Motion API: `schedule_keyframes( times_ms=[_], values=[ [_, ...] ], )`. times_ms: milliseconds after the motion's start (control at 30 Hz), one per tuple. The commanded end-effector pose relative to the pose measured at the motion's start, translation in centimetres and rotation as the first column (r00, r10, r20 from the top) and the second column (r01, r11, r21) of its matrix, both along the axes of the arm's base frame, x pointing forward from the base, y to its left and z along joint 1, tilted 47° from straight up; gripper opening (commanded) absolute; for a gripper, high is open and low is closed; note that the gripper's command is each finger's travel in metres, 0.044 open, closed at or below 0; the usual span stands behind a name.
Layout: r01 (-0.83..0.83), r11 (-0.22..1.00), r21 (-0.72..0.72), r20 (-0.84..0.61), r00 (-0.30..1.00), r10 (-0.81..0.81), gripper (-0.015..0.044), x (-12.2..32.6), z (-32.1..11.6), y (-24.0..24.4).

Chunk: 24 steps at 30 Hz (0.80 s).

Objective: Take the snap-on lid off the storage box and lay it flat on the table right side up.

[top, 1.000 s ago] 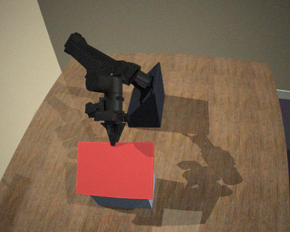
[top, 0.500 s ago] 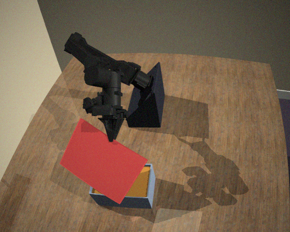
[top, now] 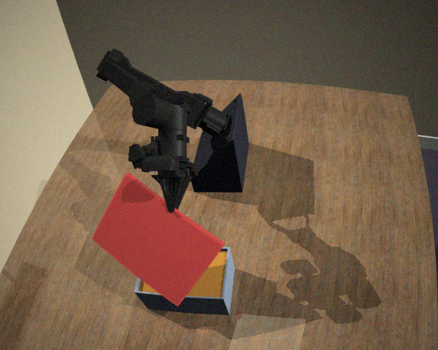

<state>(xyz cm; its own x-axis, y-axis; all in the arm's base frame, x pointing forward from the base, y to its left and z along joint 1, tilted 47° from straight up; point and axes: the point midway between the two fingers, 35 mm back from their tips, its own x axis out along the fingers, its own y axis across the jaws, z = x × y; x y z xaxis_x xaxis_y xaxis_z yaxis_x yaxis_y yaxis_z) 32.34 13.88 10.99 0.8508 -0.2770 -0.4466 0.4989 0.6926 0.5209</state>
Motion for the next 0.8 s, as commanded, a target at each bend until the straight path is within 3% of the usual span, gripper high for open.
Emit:
schedule_keyframes(
  times_ms=[0,767],
  values=[
    [-0.003,1.0,-0.001,-0.006,1.0,0.003,0.0,-0.3,-1.0,0.6],
    [-0.003,1.0,0.001,-0.006,1.0,0.003,0.0,-1.0,-4.3,3.7]
  ],
)
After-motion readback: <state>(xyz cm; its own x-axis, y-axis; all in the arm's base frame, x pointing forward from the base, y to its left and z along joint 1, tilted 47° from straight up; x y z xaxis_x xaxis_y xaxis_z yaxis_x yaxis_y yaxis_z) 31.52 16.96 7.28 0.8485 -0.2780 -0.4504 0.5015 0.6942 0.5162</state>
